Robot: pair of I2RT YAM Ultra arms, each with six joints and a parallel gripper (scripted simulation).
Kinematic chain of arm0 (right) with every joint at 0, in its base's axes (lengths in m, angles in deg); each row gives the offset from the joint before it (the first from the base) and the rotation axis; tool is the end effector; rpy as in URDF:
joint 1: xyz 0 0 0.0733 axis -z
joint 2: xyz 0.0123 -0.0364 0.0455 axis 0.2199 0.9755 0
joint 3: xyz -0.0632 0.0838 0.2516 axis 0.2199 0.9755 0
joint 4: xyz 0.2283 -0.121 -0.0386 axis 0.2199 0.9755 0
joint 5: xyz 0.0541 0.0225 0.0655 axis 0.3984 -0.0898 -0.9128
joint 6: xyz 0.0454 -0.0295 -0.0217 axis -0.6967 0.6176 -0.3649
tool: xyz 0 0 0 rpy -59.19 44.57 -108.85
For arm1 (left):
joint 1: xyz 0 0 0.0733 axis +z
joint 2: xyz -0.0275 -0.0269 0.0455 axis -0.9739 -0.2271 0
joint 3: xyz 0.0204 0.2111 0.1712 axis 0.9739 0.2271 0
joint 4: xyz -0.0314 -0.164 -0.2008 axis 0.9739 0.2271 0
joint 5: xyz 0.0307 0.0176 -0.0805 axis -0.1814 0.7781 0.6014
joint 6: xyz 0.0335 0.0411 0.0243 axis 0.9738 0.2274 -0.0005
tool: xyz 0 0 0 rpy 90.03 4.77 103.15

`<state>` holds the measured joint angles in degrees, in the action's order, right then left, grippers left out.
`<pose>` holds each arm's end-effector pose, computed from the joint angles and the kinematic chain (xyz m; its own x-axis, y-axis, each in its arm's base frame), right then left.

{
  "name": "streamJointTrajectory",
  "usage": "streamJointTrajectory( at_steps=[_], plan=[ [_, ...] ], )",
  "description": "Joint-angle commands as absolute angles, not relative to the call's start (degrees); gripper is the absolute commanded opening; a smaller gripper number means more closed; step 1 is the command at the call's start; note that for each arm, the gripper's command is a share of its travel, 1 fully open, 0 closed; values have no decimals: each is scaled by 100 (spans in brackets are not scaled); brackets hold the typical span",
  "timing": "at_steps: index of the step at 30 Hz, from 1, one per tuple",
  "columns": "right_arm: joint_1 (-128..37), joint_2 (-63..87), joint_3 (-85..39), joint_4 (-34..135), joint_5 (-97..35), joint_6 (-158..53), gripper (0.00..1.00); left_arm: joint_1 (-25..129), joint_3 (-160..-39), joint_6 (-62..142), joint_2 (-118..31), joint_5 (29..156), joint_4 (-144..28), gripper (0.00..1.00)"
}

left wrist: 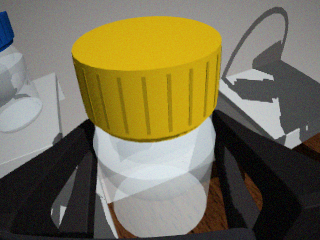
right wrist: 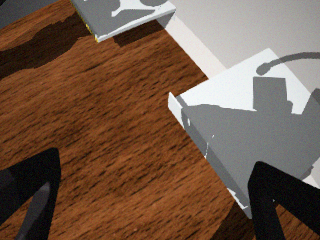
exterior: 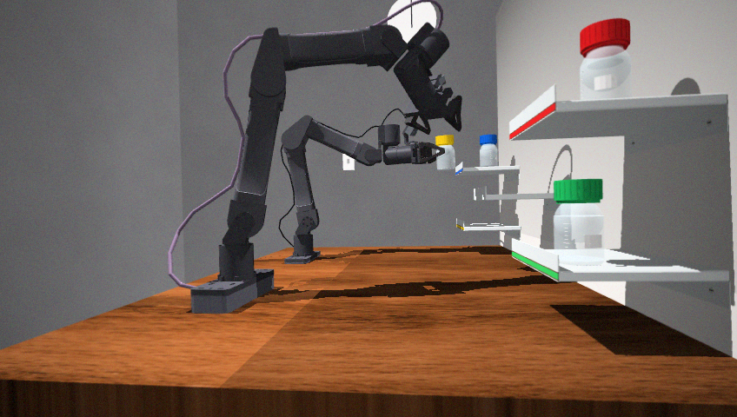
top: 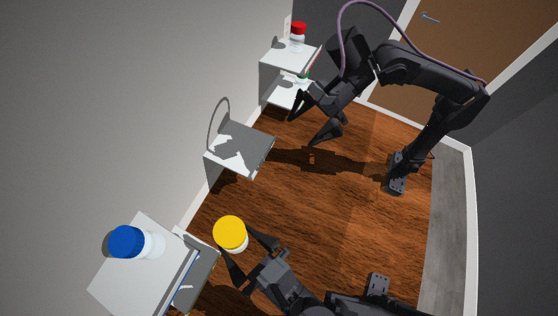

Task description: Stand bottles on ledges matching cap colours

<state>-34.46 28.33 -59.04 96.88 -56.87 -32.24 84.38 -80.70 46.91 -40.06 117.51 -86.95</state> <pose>0.3465 0.1622 0.4007 -0.3535 -0.4627 -0.8130 -0.8409 0.5379 0.0595 0.3301 0.0249 0.3271 0.0415 0.0861 -0.9954 0.3403 0.9355 0.0951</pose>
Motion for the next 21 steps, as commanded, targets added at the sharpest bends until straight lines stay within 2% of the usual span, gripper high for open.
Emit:
streamJointTrajectory(
  at_steps=[1, 8, 15, 21],
  plan=[
    [-4218, 2985, -5819, 8672, -4750, -4295, 88, 9252, -7964, 4776, -4044, 12800, -9317, 52],
    [-6048, 3177, -5601, 7526, -3636, -5498, 88, 11076, -7355, 4792, -5025, 13216, -10404, 52],
    [-6915, 3310, -5450, 6914, -3048, -5900, 88, 11201, -7250, 4663, -5886, 13696, -11039, 52],
    [-7008, 3299, -5399, 6876, -2999, -5849, 88, 11137, -7246, 4539, -6300, 13763, -11346, 52]
  ],
)
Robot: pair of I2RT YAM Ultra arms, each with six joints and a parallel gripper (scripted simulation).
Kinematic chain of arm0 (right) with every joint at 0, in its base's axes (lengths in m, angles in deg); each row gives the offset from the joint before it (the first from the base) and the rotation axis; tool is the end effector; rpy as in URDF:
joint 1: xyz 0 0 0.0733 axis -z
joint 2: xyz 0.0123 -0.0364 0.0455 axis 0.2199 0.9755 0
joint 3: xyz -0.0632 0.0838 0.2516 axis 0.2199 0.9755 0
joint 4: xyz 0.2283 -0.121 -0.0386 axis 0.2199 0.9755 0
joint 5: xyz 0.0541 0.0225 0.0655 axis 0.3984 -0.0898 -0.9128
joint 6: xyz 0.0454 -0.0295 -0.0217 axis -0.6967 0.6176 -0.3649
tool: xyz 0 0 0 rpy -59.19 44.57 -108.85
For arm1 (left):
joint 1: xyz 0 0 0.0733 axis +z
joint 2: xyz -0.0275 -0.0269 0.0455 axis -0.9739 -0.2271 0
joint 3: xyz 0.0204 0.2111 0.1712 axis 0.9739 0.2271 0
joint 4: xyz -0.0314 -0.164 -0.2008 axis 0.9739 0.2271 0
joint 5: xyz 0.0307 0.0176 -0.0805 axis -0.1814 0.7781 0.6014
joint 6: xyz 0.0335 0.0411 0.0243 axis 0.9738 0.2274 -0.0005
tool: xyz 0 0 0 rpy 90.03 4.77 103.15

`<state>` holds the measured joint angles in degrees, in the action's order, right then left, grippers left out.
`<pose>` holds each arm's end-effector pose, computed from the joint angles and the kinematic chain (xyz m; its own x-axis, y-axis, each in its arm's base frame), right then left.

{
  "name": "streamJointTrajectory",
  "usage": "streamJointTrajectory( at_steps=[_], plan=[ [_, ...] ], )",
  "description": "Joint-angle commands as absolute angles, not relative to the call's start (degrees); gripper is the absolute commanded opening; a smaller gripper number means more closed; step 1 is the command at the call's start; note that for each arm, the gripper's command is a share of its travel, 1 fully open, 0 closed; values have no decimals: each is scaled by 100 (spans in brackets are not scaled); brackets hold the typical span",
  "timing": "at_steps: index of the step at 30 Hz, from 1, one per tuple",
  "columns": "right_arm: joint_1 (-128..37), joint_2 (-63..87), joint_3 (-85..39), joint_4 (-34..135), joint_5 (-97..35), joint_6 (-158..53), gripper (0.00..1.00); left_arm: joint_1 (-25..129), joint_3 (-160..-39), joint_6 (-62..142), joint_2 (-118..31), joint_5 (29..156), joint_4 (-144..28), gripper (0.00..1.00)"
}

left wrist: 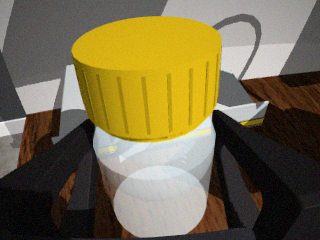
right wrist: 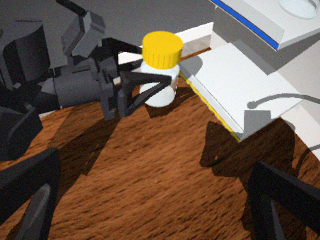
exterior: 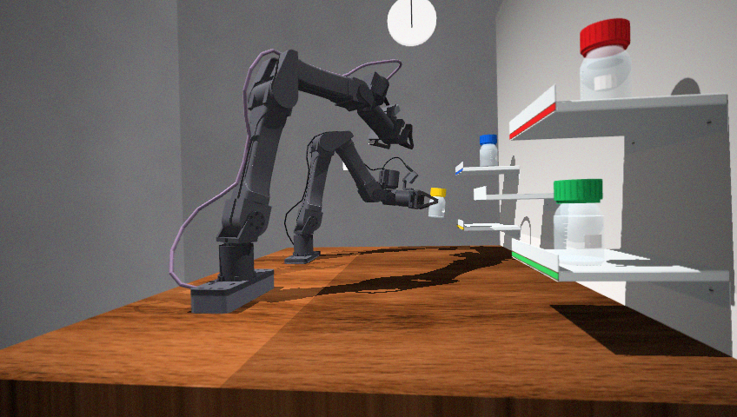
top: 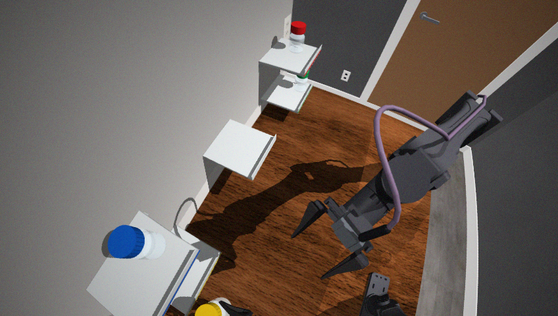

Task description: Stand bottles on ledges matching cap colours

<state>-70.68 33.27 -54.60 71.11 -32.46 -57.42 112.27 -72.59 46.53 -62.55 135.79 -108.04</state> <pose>0.2279 0.3744 0.3790 -0.3061 -0.3269 -0.8941 -0.8683 0.4810 0.1214 0.3127 0.1864 0.1893 -0.1111 -0.0074 -0.9938 0.1839 0.9825 -0.0279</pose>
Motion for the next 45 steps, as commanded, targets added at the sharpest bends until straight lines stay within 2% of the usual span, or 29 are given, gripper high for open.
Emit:
streamJointTrajectory(
  at_steps=[1, 6, 17, 21, 45],
  plan=[
    [-7008, 3300, -5403, 6872, -2996, -5849, 88, 11134, -7243, 4572, -6315, 13755, -11362, 52],
    [-7010, 3304, -5421, 6866, -2992, -5849, 88, 11119, -7181, 4451, -6192, 13443, -11587, 52],
    [-7011, 3307, -5422, 6862, -2989, -5849, 88, 10237, -5965, 4083, -5474, 10911, -12366, 52],
    [-7011, 3307, -5422, 6862, -2989, -5849, 88, 9928, -5778, 4069, -5399, 10427, -12480, 52],
    [-7011, 3307, -5422, 6862, -2988, -5849, 88, 9956, -6316, 4151, -5899, 10531, -12350, 52]
  ],
)
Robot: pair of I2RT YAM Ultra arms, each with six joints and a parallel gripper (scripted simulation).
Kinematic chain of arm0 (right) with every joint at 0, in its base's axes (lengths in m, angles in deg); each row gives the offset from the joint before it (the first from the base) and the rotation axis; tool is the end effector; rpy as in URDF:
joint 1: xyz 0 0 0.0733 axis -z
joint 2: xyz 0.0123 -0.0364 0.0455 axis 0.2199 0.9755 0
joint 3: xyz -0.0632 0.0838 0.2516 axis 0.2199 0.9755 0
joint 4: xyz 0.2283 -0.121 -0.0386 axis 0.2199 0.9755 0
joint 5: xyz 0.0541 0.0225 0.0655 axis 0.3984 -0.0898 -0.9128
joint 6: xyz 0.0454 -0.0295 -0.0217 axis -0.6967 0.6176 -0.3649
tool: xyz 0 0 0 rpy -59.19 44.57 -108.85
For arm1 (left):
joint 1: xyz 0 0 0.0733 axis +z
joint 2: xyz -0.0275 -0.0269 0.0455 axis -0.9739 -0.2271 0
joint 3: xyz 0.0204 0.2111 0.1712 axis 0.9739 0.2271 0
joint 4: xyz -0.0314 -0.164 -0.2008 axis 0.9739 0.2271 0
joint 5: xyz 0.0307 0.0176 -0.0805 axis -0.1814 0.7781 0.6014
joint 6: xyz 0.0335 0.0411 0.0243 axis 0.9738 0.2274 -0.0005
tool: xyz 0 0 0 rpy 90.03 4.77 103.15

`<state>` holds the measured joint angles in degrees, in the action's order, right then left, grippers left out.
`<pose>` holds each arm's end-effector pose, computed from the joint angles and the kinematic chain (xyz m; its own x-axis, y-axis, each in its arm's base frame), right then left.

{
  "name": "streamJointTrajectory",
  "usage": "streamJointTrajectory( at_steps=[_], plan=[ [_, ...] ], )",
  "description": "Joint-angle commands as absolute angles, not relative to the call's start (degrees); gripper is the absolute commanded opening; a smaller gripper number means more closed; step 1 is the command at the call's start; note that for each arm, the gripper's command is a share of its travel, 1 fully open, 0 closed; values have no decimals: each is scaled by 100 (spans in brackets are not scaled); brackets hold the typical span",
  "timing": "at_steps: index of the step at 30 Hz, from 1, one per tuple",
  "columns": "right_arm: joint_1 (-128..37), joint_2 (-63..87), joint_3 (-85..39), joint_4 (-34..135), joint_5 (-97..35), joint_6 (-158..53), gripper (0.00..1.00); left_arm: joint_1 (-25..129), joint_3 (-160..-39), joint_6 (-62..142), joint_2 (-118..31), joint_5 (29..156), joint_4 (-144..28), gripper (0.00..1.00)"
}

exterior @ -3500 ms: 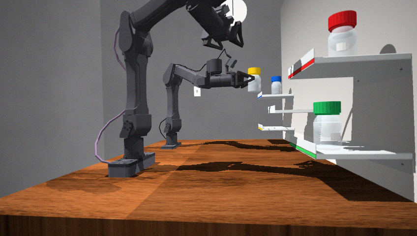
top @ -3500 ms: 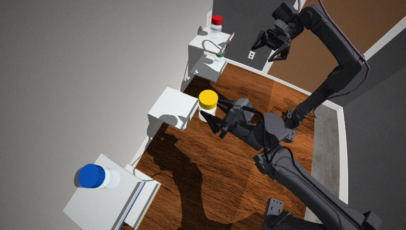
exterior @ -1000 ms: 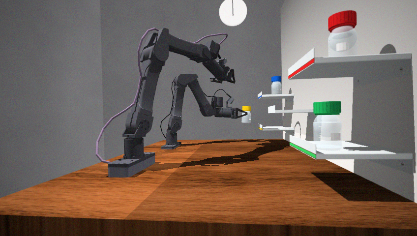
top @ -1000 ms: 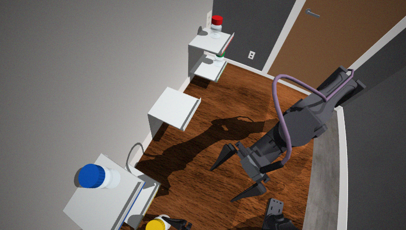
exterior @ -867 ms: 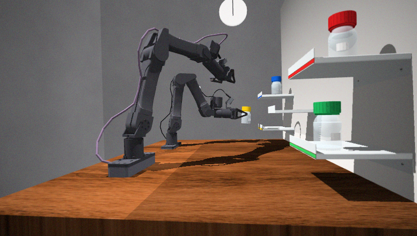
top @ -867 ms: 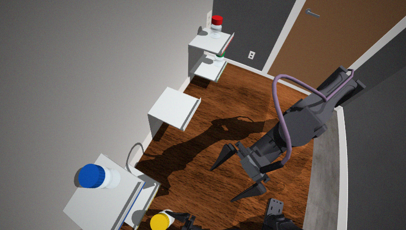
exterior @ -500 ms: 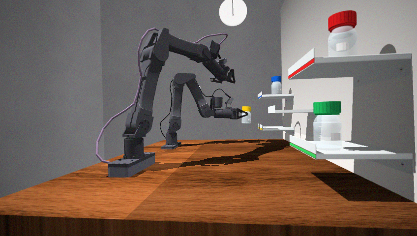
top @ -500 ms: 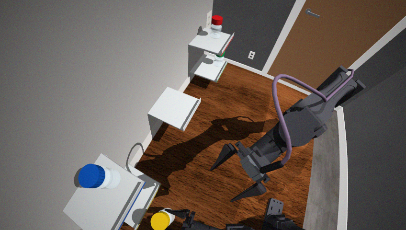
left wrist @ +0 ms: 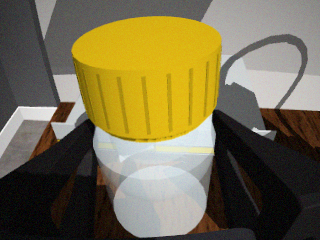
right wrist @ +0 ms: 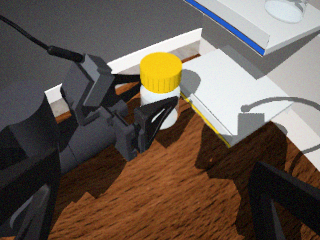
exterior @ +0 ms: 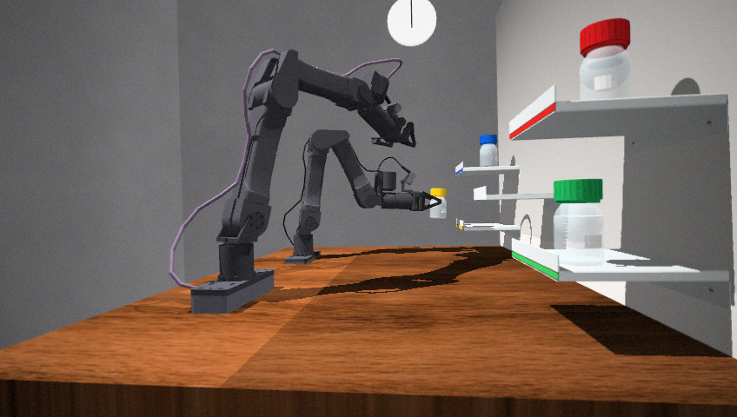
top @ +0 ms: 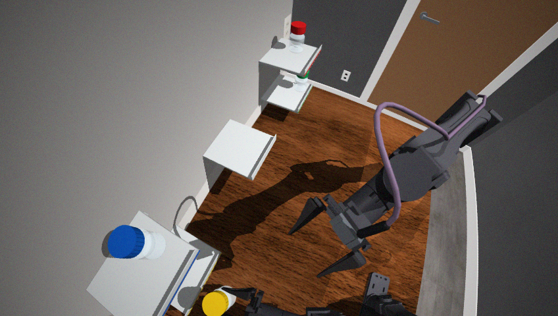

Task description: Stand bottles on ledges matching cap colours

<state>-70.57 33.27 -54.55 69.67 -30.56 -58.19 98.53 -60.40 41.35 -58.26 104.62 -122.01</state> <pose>0.2305 0.3743 0.3812 -0.3054 -0.2987 -0.9042 -0.8513 0.5111 0.1187 0.3109 0.1130 0.1791 -0.0450 -0.0249 -0.9987 -0.1225 0.9923 -0.0192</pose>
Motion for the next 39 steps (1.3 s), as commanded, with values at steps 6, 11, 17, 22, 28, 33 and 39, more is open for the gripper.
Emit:
streamJointTrajectory(
  at_steps=[6, 11, 17, 22, 28, 33, 39],
  plan=[
    [-7011, 3307, -5422, 6862, -2988, -5849, 88, 10024, -6673, 4149, -6175, 10597, -12264, 52],
    [-7011, 3307, -5422, 6862, -2988, -5849, 88, 10064, -6910, 4149, -6350, 10632, -12207, 52],
    [-7011, 3307, -5422, 6862, -2988, -5849, 88, 10102, -7157, 4149, -6527, 10662, -12145, 52],
    [-7011, 3307, -5422, 6862, -2988, -5849, 88, 10124, -7320, 4148, -6640, 10674, -12119, 52],
    [-7011, 3307, -5422, 6862, -2988, -5849, 88, 10124, -7341, 4148, -6617, 10663, -12121, 52],
    [-7011, 3307, -5422, 6862, -2988, -5849, 88, 10163, -7486, 4147, -6400, 10708, -11768, 52],
    [-7011, 3307, -5422, 6862, -2988, -5849, 88, 10166, -7518, 4150, -6400, 10713, -11799, 52]
  ],
)
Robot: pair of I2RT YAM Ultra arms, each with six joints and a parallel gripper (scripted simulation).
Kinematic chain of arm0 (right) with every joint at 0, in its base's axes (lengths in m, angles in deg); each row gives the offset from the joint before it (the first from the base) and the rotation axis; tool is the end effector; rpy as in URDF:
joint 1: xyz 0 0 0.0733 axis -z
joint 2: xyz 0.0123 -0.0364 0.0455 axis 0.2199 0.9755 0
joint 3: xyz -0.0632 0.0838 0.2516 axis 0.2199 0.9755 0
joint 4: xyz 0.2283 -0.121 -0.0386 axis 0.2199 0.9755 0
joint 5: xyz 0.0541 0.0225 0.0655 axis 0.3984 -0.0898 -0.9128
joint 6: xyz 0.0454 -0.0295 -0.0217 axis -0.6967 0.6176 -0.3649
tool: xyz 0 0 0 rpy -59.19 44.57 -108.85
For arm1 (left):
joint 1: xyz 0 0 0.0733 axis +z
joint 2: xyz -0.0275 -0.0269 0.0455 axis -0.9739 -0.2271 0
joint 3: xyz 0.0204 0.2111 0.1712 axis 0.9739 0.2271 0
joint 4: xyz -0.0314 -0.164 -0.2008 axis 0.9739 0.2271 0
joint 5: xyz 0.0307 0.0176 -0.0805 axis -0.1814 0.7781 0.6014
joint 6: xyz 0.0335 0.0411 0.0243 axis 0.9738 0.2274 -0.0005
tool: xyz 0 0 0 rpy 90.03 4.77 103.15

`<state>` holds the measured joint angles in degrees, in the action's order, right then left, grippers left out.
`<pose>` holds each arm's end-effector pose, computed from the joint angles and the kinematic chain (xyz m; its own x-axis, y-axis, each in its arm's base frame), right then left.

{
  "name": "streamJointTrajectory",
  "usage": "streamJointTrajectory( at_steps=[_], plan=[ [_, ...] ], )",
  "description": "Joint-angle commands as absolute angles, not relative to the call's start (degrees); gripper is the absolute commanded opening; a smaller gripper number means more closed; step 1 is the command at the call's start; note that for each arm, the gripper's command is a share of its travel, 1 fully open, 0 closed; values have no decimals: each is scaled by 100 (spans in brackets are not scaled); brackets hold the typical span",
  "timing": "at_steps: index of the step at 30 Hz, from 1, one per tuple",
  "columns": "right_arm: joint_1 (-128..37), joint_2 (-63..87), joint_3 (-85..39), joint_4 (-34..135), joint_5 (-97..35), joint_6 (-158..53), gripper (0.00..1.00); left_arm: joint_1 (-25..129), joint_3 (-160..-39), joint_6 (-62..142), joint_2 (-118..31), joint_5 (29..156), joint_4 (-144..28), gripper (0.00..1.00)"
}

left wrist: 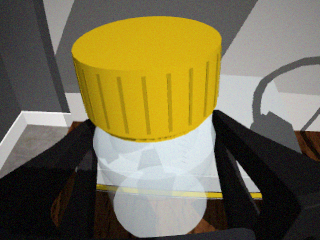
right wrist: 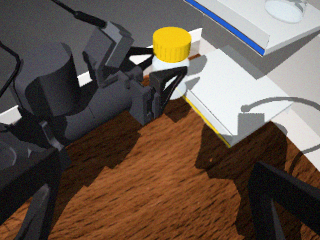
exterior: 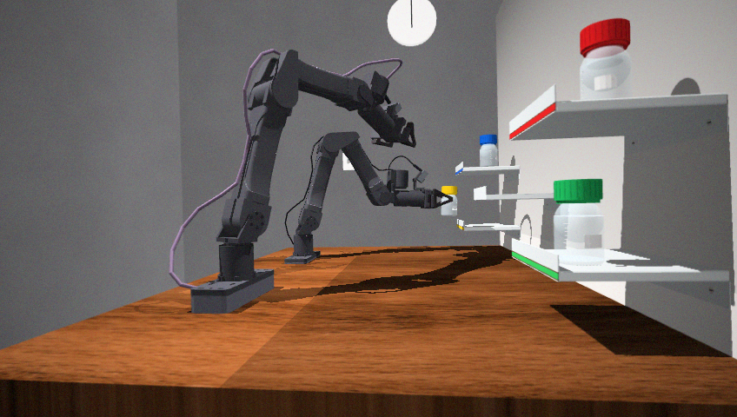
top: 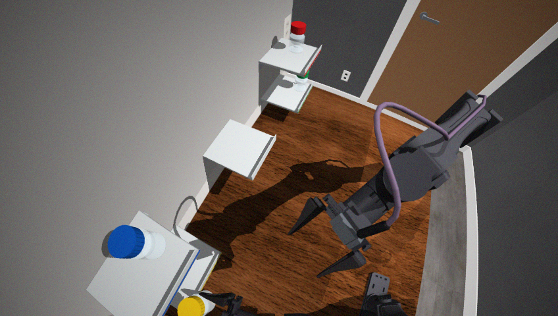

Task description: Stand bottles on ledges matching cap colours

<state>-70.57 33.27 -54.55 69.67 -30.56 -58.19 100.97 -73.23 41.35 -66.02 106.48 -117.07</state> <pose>0.2305 0.3743 0.3812 -0.3054 -0.2987 -0.9042 -0.8513 0.5111 0.1187 0.3530 0.1458 0.1865 -0.0420 -0.0259 -0.9988 -0.1325 0.9910 -0.0201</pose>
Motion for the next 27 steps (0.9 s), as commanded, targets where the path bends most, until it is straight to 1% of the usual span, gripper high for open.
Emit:
streamJointTrajectory(
  at_steps=[1, 11, 22, 27],
  plan=[
    [-7011, 3307, -5422, 6862, -2988, -5849, 88, 10166, -7519, 4150, -6401, 10713, -11799, 52],
    [-7011, 3307, -5422, 6862, -2988, -5849, 88, 10070, -7720, 4146, -6658, 10537, -11766, 52],
    [-7011, 3307, -5422, 6862, -2988, -5849, 88, 9857, -8872, 4196, -7479, 10344, -11575, 52],
    [-7011, 3307, -5422, 6862, -2988, -5849, 88, 9824, -9149, 4196, -7661, 10326, -11541, 52]
  ],
)
